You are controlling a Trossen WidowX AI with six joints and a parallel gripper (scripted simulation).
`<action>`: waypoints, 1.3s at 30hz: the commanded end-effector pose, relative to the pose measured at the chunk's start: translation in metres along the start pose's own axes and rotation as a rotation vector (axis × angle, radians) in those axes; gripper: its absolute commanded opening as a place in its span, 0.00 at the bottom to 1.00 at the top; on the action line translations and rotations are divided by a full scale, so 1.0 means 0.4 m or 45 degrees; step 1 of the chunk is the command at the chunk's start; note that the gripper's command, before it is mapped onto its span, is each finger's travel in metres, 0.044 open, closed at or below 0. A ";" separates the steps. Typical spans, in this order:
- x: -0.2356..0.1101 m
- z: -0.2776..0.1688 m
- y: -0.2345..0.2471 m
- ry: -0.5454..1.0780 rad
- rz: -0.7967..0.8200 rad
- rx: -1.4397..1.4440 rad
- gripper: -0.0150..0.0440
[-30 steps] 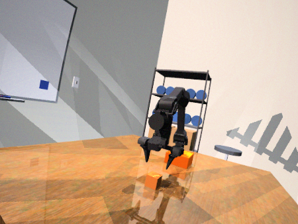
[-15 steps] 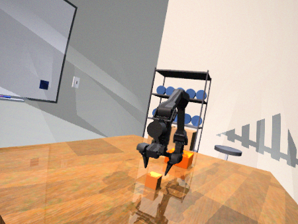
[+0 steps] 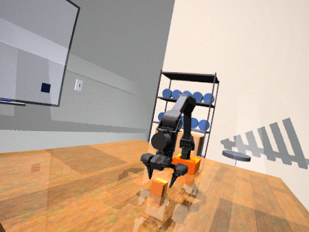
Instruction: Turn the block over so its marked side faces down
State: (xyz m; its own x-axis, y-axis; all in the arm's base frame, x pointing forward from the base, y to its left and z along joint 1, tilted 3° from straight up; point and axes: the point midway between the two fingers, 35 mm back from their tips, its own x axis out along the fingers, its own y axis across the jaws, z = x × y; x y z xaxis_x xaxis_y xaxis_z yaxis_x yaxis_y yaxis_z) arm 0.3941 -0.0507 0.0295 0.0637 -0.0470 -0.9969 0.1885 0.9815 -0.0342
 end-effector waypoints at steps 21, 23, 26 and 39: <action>0.028 -0.003 0.001 0.005 0.006 -0.002 0.54; 0.028 -0.003 0.001 0.005 0.006 -0.002 0.52; 0.028 -0.003 0.001 0.005 0.006 -0.002 0.49; -0.047 -0.003 0.001 0.005 0.006 -0.002 0.25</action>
State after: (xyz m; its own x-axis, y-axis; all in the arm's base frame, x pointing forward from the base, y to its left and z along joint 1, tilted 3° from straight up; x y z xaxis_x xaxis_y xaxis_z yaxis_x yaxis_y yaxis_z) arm 0.3886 -0.0496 0.0315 0.0376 -0.0410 -0.9985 0.1872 0.9818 -0.0333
